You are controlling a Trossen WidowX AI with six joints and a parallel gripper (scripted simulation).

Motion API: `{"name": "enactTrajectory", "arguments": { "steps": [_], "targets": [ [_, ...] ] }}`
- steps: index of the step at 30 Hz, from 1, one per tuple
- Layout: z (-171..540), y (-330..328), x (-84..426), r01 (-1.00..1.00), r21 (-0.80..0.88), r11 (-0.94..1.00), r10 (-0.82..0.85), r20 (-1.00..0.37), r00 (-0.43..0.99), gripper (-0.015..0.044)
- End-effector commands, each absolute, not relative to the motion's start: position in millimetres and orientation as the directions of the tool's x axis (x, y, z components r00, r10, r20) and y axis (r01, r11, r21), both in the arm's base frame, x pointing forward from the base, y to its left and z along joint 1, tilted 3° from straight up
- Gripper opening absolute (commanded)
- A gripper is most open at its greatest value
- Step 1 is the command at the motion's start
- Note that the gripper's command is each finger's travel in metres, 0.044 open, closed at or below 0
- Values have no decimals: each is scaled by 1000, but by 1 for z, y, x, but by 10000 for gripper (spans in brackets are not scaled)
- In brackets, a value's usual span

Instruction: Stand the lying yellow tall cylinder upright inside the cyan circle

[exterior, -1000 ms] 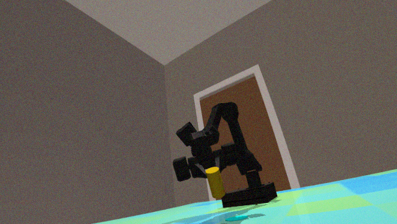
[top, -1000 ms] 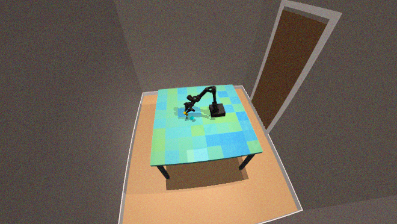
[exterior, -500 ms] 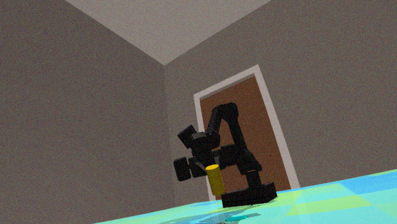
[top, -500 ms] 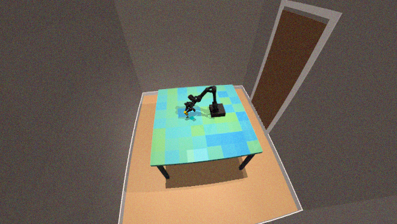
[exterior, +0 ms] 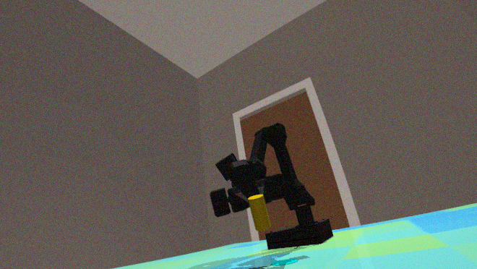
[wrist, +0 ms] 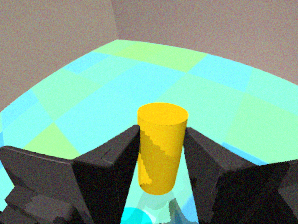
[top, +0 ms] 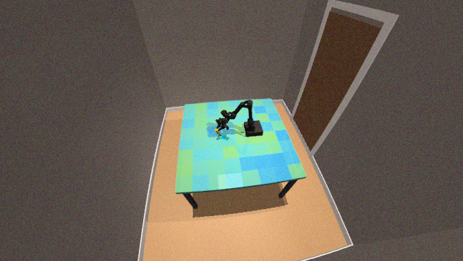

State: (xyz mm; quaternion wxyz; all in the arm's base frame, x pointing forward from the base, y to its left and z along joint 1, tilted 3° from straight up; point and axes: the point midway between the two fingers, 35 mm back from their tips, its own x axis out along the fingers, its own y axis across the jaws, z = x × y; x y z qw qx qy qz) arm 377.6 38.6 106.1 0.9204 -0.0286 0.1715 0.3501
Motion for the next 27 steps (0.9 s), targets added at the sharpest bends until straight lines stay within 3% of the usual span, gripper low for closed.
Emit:
{"name": "enactTrajectory", "arguments": {
  "steps": [1,27],
  "targets": [
    [108,38,374,-661,65,747,645,-312,698,105],
    [115,34,350,-701,23,712,691,-194,696,105]
  ]
}}
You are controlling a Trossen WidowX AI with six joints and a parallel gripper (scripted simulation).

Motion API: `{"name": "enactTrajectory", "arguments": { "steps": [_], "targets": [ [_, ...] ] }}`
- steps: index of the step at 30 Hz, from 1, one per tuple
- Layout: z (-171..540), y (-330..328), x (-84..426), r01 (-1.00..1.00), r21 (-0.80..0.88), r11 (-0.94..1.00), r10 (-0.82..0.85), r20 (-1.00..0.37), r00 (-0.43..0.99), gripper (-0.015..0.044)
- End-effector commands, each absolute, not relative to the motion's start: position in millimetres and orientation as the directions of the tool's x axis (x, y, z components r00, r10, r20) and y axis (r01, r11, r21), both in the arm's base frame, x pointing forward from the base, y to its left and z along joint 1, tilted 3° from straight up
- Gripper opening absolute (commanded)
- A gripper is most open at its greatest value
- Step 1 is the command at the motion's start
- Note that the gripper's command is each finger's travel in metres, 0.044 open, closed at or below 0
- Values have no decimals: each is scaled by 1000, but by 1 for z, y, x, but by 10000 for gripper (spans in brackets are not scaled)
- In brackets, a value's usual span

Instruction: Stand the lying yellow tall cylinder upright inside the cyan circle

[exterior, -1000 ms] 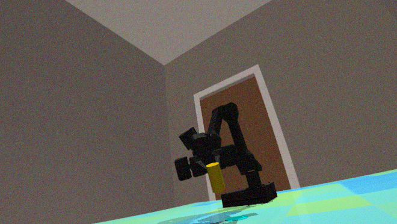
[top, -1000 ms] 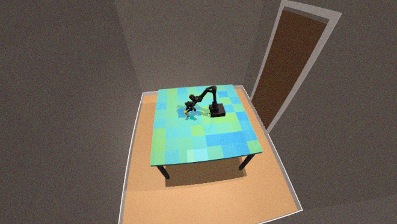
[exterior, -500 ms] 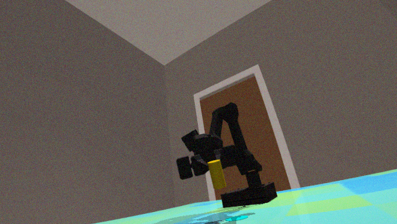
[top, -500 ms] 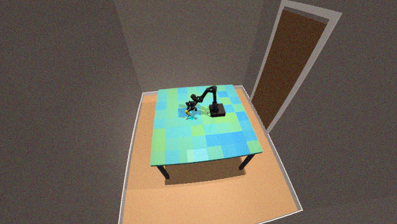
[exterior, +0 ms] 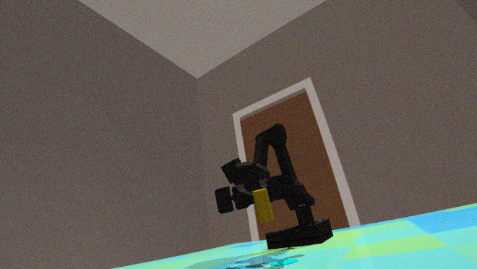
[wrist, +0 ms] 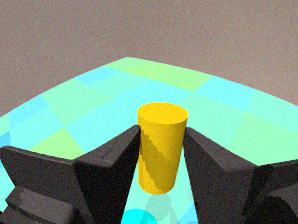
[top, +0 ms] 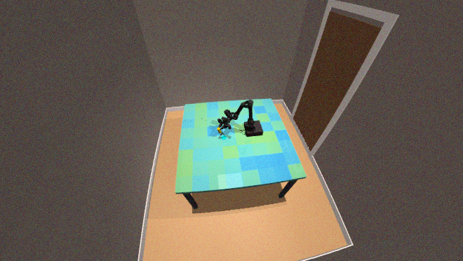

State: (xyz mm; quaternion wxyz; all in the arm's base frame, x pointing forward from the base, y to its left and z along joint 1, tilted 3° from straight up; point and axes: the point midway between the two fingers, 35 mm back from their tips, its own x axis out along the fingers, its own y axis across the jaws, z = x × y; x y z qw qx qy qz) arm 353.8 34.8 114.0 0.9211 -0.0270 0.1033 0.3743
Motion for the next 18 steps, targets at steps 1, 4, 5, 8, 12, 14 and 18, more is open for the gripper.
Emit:
{"name": "enactTrajectory", "arguments": {
  "steps": [1,4,5,8,12,14,18],
  "targets": [
    [115,34,349,-703,21,711,693,-190,695,105],
    [116,34,345,-708,15,706,698,-178,693,105],
    [117,34,344,-709,13,705,700,-174,693,105],
    [117,34,341,-714,6,700,705,-162,690,105],
    [119,34,336,-720,-3,694,712,-147,687,105],
    [119,34,334,-723,-8,690,716,-139,685,105],
    [120,34,329,-729,-18,684,722,-125,680,105]
  ]
}}
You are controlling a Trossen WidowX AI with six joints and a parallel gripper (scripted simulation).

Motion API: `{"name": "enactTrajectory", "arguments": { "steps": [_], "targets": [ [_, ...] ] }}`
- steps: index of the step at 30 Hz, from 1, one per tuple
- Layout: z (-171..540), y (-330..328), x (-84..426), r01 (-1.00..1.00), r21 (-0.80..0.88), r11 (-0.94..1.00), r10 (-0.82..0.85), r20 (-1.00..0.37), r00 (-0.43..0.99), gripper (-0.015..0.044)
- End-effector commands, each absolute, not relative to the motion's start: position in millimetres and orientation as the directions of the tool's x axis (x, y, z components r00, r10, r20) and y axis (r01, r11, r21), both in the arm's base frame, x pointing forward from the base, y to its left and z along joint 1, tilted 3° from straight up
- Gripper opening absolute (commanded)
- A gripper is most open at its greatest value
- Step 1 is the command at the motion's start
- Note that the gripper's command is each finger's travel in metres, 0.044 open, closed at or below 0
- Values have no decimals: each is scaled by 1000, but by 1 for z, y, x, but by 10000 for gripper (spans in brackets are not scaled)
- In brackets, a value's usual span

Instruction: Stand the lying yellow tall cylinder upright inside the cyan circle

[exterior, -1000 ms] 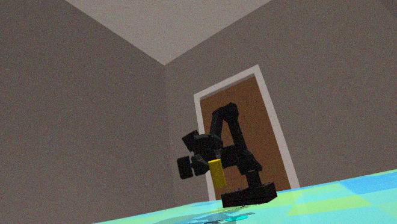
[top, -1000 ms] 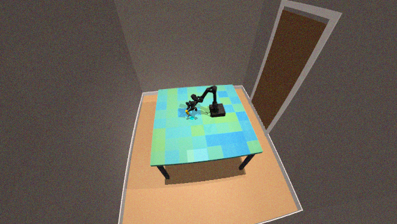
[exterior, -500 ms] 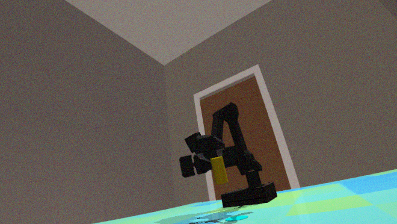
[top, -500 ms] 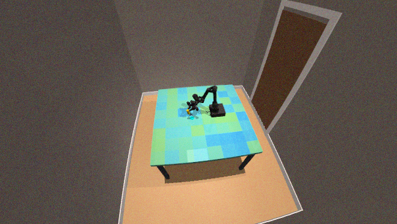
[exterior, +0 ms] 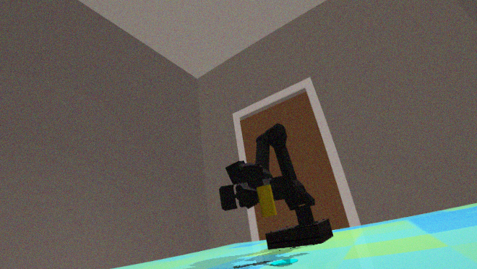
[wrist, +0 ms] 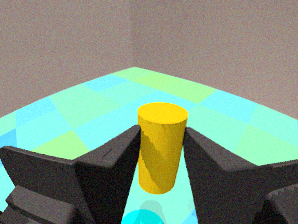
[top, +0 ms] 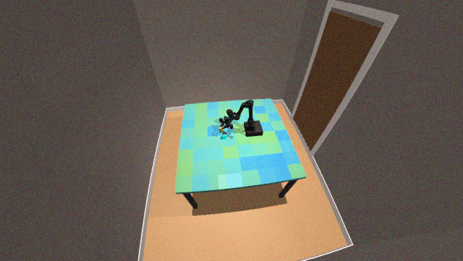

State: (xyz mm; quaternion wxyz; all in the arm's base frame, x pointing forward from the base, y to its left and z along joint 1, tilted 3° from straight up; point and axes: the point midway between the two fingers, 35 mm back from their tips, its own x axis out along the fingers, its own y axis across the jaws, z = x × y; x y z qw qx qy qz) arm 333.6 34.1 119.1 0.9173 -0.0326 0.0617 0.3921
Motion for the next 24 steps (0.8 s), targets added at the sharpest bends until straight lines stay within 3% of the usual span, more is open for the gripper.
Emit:
{"name": "enactTrajectory", "arguments": {
  "steps": [1,24],
  "targets": [
    [120,34,328,-731,-20,682,724,-121,679,105],
    [125,35,306,-755,-65,652,752,-70,655,105]
  ]
}}
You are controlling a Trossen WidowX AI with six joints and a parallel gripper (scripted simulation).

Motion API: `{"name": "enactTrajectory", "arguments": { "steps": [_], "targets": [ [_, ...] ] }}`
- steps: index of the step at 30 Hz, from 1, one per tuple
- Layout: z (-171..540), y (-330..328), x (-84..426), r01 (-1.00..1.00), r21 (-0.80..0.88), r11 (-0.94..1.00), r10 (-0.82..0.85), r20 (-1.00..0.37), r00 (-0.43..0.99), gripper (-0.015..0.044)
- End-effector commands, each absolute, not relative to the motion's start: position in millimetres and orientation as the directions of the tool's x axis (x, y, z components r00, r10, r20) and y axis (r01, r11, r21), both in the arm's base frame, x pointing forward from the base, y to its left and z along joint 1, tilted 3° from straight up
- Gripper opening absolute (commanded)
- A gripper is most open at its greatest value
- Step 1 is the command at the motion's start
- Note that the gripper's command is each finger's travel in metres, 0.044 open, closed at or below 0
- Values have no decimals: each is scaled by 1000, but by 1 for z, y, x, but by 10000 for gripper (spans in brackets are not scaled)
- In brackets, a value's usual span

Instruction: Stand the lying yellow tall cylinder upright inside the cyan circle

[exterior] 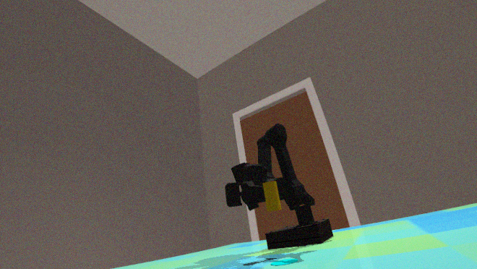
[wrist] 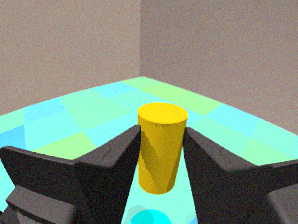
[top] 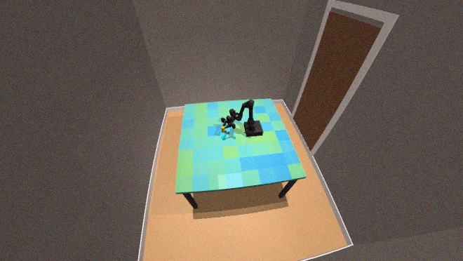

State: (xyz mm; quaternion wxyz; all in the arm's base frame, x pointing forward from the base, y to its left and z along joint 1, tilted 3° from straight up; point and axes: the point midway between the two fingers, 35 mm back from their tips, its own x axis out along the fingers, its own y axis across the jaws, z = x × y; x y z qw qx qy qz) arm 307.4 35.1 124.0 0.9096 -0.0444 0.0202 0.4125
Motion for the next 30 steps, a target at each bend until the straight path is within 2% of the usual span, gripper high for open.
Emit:
{"name": "enactTrajectory", "arguments": {
  "steps": [1,12,30],
  "targets": [
    [125,35,306,-755,-65,652,752,-70,655,105],
    [123,35,306,-755,-67,652,752,-70,655,105],
    [83,32,313,-759,-98,644,755,-81,651,105]
  ]
}}
